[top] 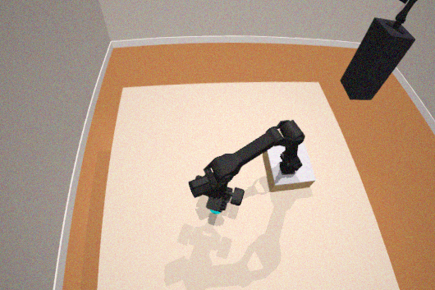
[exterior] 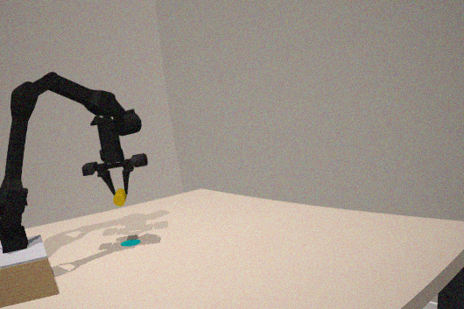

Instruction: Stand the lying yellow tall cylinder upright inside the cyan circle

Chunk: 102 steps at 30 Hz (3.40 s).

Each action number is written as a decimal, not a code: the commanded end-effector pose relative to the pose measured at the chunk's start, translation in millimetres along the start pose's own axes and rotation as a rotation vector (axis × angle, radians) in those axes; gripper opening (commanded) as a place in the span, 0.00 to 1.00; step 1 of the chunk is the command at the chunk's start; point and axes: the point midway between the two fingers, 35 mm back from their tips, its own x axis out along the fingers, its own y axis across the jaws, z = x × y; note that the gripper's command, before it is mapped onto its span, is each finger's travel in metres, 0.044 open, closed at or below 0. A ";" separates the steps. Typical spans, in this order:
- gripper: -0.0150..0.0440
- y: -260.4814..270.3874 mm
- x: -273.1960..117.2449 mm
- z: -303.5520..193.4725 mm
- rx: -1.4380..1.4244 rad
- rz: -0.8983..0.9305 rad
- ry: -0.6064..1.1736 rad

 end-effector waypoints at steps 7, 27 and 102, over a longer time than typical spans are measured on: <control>0.43 -4.8 10.0 4.9 0.037 0.006 -0.069; 0.43 -16.7 25.8 14.4 0.102 0.008 -0.214; 0.43 -49.6 49.2 25.4 0.231 0.011 -0.742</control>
